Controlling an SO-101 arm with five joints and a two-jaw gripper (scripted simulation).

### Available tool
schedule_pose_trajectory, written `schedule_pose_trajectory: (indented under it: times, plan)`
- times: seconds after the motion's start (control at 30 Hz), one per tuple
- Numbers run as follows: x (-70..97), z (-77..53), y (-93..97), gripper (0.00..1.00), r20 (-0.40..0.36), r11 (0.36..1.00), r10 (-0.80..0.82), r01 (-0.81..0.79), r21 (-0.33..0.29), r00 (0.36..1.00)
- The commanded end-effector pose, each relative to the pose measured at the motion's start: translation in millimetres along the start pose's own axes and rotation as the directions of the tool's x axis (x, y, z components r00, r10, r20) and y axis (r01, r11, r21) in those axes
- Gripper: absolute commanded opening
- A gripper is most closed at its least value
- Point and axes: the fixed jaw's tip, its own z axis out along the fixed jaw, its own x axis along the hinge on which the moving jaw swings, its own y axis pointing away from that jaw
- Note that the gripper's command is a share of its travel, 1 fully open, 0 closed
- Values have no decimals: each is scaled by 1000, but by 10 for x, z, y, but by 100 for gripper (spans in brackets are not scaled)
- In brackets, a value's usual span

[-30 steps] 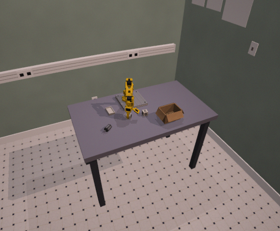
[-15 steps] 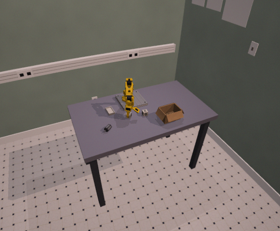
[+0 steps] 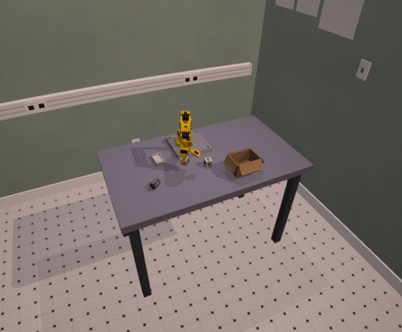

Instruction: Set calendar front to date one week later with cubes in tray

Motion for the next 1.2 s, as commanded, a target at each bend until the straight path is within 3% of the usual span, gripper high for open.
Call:
schedule_pose_trajectory:
  times: [0.0, 0.33, 0.47, 0.63, 0.7, 0.93, 1.03, 1.17]
  plan:
    - [-11, -83, -20, 0, 9, 1000, 3, -3, 25, 1000]
    - [72, -83, -40, 0, 11, 998, 52, -52, 23, 999]
    - [292, -79, -76, 0, 16, 984, 179, -180, 19, 984]
    - [715, -67, -74, 0, 24, 911, 413, -413, 10, 910]
    - [715, -67, -74, 0, 24, 911, 413, -413, 10, 910]
    - [1243, -46, 67, 0, 32, 735, 678, -678, -6, 734]
    - [1356, -40, 119, 0, 33, 683, 730, -730, -10, 683]
    - [1400, -37, 143, 0, 33, 661, 750, -750, -11, 661]
